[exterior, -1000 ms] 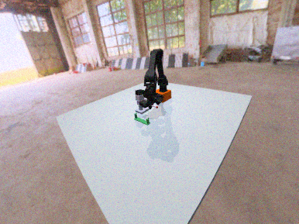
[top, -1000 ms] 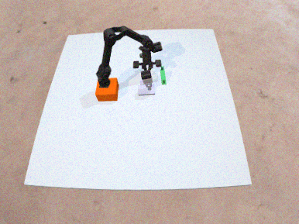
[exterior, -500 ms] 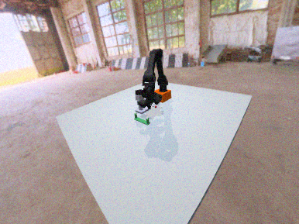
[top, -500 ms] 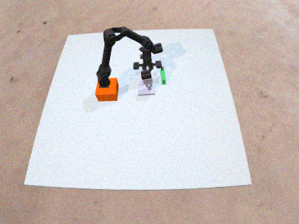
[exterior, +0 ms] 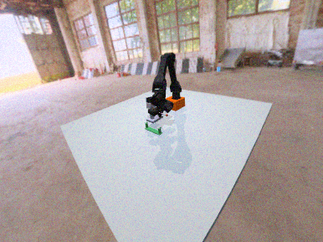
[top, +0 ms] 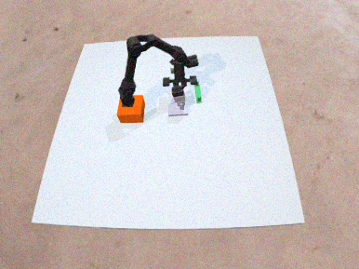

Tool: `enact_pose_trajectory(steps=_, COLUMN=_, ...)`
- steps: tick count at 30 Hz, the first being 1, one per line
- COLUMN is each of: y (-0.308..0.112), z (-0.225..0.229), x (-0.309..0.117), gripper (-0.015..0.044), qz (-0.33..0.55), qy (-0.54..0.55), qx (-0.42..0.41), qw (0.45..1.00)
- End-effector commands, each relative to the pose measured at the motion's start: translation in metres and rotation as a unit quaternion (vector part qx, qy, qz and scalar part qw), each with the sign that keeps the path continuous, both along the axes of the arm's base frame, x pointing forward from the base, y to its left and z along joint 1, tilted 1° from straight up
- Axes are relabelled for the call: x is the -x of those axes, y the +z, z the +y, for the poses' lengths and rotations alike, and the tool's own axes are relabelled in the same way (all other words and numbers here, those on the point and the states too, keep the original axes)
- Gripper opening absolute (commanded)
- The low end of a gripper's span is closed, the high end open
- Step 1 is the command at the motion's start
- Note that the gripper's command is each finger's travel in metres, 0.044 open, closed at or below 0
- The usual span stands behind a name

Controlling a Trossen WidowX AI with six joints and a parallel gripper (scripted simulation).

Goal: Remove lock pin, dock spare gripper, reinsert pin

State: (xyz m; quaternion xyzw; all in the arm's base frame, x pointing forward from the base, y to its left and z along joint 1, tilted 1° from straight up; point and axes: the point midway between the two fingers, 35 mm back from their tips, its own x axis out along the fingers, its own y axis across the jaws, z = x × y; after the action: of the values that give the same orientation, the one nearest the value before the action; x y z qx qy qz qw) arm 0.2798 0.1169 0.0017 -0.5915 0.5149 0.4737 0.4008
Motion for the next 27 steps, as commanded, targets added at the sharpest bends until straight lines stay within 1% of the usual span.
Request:
enact_pose_trajectory(steps=1, y=0.0, z=-0.003, x=-0.001, gripper=0.0, qz=-0.001, qy=0.001, qx=0.001, qw=1.0)
enact_pose_trajectory(steps=27, y=0.0, z=-0.021, x=-0.003, gripper=0.0, qz=0.005, qy=0.002, qx=0.001, qw=1.0)
